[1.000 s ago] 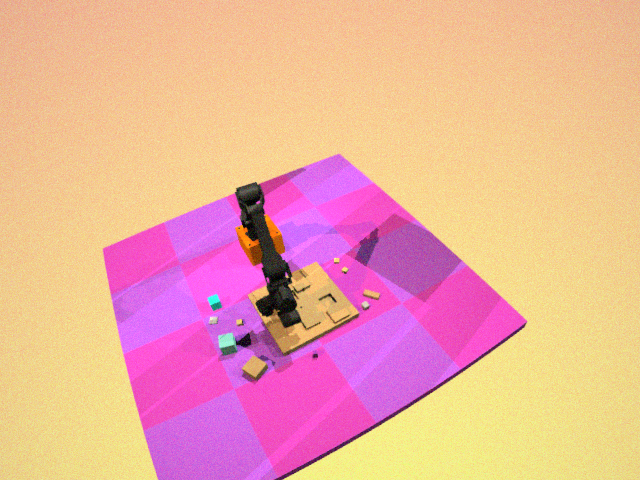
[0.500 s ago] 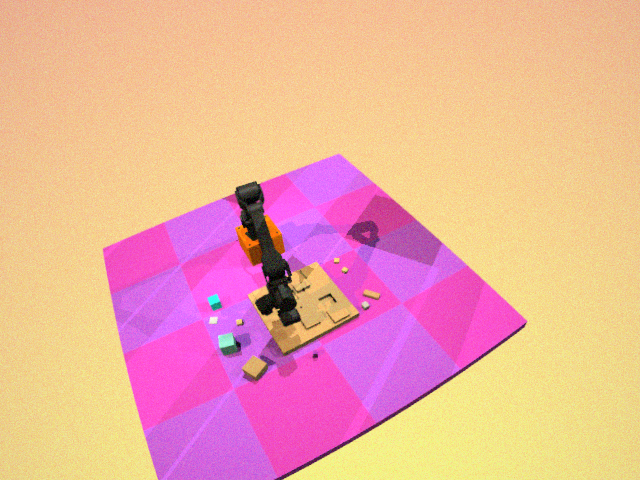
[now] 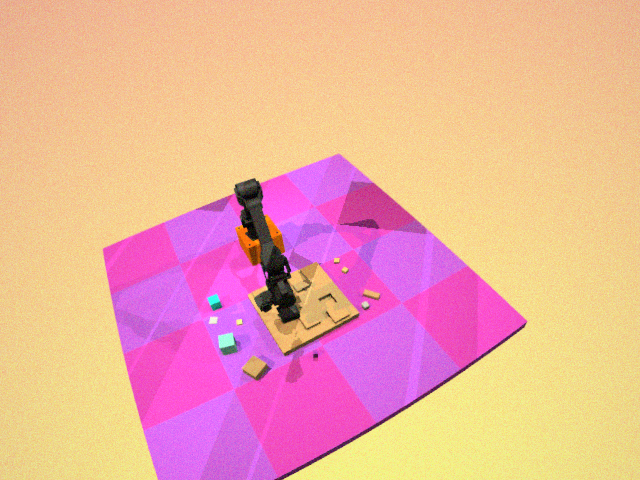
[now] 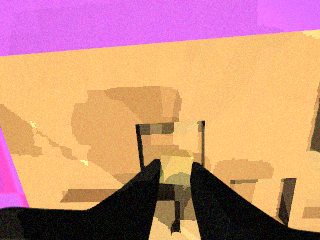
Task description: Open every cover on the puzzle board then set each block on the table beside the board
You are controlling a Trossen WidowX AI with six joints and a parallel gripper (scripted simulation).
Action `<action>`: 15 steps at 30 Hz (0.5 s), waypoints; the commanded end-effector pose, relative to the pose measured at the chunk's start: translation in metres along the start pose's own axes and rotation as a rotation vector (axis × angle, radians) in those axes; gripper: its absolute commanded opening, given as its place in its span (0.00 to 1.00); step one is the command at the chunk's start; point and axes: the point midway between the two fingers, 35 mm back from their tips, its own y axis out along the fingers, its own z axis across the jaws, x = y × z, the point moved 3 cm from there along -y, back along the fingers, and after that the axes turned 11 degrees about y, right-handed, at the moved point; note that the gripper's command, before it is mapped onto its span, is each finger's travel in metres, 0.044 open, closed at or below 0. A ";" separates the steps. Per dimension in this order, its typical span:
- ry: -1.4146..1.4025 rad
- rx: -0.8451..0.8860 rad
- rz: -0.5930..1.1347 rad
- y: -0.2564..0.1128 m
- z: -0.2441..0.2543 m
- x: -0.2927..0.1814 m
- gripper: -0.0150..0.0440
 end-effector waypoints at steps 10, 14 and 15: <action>0.003 0.010 0.002 -0.019 0.001 0.000 0.39; 0.003 0.010 0.003 -0.023 0.001 0.000 0.39; 0.003 0.010 0.003 -0.025 0.001 0.000 0.39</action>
